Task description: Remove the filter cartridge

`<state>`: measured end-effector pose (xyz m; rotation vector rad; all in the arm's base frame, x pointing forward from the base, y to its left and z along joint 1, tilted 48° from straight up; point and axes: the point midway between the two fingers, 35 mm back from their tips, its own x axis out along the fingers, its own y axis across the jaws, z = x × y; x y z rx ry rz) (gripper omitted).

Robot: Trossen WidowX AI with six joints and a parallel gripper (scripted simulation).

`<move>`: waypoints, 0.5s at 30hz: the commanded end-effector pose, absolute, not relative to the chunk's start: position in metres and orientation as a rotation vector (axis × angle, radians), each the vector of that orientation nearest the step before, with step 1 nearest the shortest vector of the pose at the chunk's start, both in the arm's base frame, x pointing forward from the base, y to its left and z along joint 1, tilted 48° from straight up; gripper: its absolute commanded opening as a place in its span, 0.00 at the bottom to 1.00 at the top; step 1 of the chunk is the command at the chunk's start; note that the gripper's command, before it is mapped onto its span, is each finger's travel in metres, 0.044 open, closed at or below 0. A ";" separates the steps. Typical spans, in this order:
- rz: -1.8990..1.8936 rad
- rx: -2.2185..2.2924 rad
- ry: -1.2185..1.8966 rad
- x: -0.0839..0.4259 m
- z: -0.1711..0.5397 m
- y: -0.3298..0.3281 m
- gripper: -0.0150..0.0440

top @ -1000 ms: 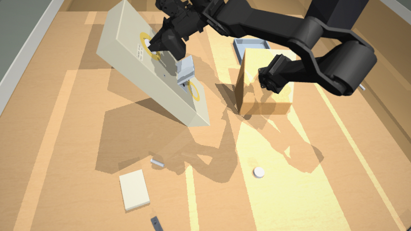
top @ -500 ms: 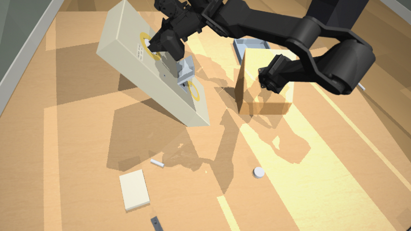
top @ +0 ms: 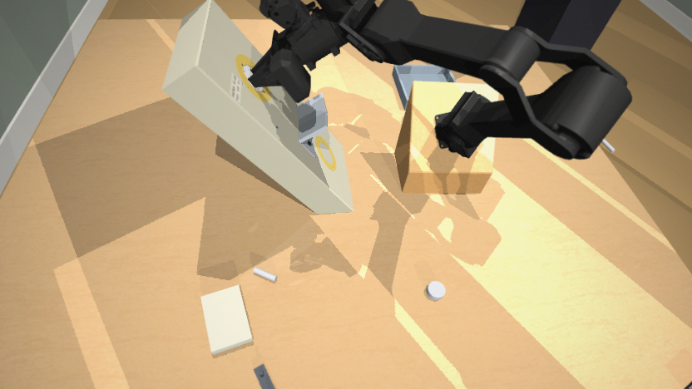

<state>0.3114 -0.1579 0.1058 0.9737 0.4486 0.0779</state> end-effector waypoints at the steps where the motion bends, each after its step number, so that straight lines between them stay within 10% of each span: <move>1: 0.080 0.955 0.449 0.312 0.105 -0.157 0.25; 15: 0.170 0.506 0.412 0.315 0.104 -0.156 0.25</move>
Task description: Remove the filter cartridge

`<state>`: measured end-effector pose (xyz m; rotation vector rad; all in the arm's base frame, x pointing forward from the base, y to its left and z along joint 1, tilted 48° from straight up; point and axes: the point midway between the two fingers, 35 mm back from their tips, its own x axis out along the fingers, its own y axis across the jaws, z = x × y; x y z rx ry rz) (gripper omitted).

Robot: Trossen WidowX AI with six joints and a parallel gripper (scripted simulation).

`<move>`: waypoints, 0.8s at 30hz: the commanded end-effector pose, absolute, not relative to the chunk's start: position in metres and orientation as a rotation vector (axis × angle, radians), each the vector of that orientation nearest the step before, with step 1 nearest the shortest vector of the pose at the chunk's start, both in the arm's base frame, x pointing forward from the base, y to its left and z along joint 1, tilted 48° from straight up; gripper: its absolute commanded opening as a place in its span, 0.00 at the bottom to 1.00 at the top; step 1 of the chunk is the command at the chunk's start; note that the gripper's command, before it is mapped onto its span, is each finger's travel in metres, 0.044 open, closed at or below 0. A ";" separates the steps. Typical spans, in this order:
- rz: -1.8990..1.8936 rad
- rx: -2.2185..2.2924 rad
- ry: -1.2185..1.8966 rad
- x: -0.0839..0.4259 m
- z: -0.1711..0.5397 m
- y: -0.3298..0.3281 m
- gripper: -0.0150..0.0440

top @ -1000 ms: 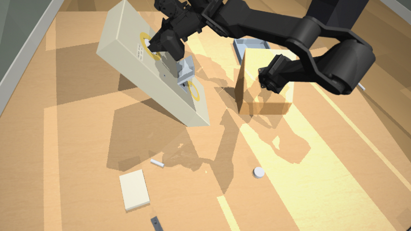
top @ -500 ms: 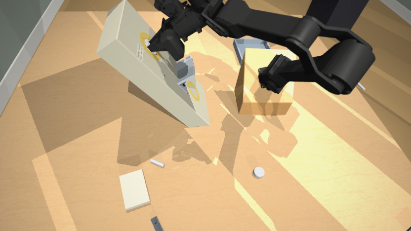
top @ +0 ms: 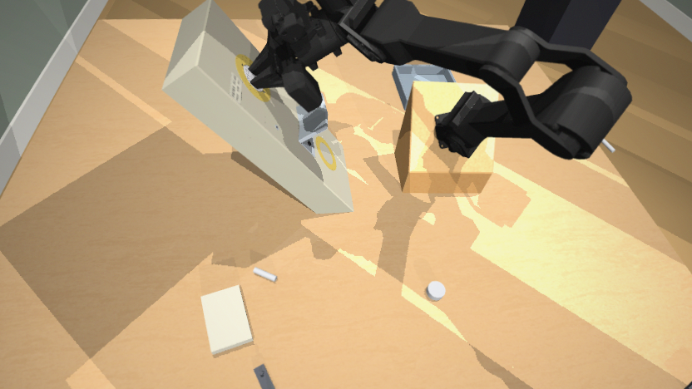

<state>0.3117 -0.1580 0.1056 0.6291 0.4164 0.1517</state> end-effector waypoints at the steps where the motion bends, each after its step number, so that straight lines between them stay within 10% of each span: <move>1: 0.177 0.472 0.408 0.315 0.104 -0.156 0.25; 24: 0.321 -0.317 0.305 0.316 0.104 -0.156 0.25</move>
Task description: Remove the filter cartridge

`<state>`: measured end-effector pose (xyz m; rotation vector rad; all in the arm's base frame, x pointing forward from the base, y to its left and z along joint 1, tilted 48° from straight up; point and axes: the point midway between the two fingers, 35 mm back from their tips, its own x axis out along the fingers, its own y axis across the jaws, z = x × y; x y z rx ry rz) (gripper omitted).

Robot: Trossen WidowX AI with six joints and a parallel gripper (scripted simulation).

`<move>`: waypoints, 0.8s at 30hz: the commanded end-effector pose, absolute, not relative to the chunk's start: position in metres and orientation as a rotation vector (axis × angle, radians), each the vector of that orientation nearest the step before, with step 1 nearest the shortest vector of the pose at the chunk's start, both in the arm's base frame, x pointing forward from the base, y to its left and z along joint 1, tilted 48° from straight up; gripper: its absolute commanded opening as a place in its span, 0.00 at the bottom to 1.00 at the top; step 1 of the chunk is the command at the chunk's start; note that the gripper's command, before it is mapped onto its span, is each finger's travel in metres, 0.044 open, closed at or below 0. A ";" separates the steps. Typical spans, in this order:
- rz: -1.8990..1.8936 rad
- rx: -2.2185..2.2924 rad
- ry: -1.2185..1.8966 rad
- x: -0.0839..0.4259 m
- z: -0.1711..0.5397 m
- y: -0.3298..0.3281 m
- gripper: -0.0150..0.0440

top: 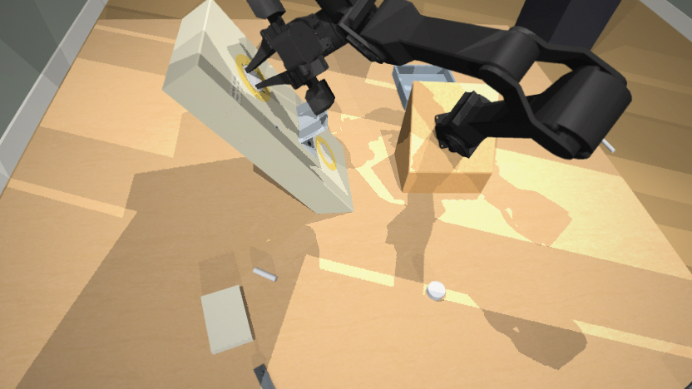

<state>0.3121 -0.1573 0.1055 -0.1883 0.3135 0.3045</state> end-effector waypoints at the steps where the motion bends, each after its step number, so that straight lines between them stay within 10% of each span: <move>1: 0.326 -0.351 0.300 0.316 0.104 -0.156 0.25; 24: 0.365 -0.530 0.291 0.275 0.114 -0.172 0.25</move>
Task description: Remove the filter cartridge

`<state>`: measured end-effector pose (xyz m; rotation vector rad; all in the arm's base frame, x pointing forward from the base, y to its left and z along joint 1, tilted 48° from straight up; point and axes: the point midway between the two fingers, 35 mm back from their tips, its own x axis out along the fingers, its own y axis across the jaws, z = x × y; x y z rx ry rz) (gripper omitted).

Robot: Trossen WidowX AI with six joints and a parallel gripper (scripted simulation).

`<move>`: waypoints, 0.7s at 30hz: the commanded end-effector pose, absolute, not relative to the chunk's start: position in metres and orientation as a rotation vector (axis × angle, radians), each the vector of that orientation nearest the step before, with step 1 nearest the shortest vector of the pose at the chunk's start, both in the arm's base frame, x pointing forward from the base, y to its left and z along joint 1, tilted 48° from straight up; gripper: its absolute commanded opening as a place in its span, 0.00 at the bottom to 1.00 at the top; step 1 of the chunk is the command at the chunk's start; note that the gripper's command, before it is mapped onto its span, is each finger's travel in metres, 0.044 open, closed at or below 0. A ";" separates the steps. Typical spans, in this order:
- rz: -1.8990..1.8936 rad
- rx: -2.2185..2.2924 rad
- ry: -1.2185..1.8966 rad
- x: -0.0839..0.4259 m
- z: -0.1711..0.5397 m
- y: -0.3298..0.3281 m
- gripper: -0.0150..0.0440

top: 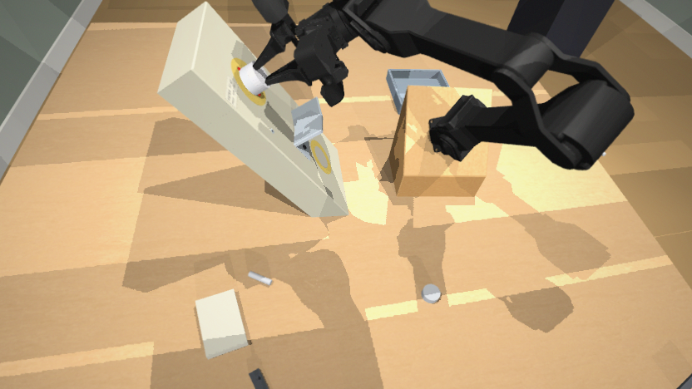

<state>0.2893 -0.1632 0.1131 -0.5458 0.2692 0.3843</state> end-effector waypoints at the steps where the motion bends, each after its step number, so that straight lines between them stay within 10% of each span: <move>1: 0.364 -0.525 0.291 0.271 0.116 -0.173 0.25; 21: 0.350 -0.492 0.281 0.242 0.119 -0.166 0.25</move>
